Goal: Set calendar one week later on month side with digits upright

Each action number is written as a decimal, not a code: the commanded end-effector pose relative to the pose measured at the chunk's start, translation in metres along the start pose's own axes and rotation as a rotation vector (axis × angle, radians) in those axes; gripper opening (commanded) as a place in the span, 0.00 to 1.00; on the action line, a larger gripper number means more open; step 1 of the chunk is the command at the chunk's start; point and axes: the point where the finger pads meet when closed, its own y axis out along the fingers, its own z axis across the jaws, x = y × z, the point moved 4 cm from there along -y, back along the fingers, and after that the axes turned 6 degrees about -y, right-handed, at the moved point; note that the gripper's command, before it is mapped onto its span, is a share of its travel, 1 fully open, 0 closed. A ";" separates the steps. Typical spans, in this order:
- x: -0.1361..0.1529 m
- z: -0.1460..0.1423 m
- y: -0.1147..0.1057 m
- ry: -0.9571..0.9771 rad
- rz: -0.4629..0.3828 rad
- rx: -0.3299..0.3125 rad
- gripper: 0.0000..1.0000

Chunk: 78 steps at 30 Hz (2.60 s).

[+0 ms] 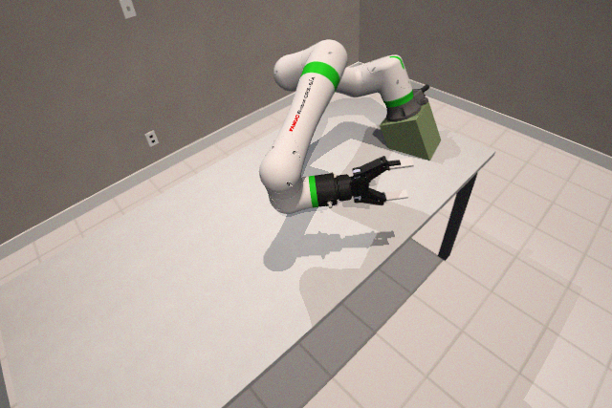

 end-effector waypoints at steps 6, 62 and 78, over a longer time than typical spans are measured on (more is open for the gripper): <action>0.000 0.000 0.000 0.000 0.000 0.000 1.00; -0.233 -0.067 -0.091 -0.264 0.253 -1.171 1.00; -0.276 -0.059 -0.144 -0.514 0.453 -1.506 1.00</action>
